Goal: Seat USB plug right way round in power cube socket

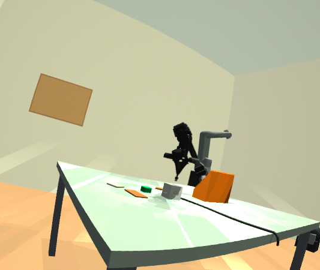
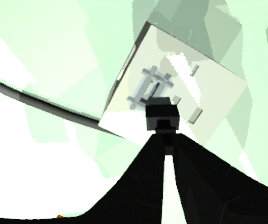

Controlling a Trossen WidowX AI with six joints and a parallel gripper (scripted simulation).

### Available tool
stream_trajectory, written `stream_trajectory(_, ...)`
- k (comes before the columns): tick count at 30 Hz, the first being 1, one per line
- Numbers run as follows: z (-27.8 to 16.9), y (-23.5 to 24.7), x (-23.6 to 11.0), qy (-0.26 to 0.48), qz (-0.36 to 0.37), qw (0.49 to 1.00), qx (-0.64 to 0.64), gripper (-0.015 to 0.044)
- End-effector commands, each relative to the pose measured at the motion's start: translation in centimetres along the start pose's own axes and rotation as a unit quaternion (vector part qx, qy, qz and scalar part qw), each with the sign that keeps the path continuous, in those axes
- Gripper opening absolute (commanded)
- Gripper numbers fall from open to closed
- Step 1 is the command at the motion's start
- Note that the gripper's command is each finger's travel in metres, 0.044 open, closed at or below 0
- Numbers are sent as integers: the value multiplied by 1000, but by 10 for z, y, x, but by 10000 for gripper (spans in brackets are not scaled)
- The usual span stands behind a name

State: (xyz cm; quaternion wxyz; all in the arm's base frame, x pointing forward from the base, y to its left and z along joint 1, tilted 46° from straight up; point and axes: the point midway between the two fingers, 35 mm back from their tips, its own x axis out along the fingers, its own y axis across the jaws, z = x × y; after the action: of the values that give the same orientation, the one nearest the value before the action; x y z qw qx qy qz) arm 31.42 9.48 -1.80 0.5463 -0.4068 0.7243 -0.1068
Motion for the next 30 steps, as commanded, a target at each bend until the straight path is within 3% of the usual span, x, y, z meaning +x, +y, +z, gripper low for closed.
stream_trajectory(1, 0, 0, 0, 0, 0, 999, 49, 0)
stream_trajectory(15, 0, 0, 0, 0, 0, 973, 230, 0)
stream_trajectory(30, 0, 0, 0, 0, 0, 910, 415, 0)
